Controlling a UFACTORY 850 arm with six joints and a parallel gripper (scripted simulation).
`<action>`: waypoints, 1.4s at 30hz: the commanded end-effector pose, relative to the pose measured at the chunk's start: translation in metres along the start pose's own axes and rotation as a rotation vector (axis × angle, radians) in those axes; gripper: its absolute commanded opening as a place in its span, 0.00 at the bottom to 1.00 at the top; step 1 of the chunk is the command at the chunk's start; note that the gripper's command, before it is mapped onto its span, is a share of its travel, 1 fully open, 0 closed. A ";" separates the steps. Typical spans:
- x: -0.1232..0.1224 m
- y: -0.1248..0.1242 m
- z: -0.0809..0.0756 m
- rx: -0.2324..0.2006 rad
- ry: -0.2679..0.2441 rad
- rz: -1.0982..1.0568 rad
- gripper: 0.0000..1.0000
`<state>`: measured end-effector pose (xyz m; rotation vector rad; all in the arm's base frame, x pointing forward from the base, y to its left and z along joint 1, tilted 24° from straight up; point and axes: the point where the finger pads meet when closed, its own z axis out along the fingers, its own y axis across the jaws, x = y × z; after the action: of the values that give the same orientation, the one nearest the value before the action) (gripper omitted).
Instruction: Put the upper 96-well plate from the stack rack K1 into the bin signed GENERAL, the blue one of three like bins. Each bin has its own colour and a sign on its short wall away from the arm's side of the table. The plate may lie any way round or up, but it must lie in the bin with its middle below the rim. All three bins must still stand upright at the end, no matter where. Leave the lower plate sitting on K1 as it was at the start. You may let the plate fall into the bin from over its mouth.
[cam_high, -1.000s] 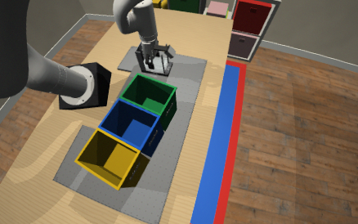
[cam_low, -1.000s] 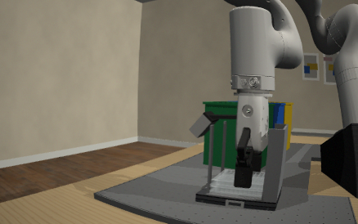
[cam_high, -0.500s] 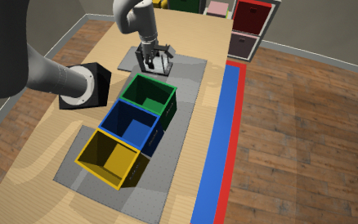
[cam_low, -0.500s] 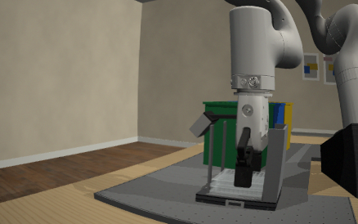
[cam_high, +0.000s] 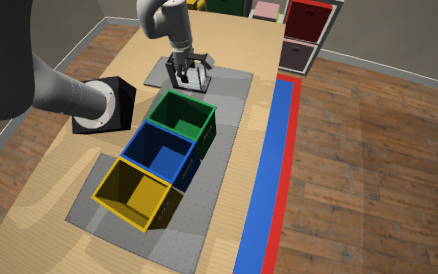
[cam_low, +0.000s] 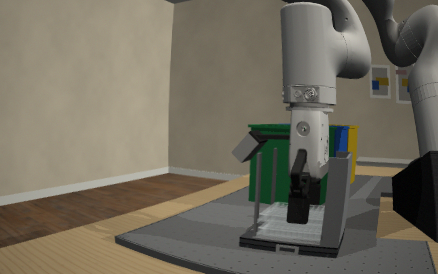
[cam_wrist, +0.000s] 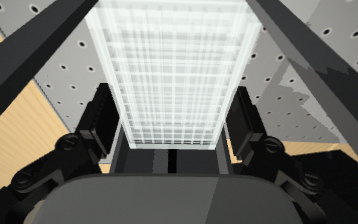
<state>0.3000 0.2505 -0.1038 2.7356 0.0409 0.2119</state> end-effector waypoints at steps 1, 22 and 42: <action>0.000 -0.001 -0.003 0.001 0.001 0.000 0.00; 0.000 -0.001 -0.011 0.001 0.001 0.000 0.00; 0.001 -0.001 -0.040 0.001 0.001 0.000 0.00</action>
<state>0.2950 0.2630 -0.0742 2.7359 0.0411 0.2125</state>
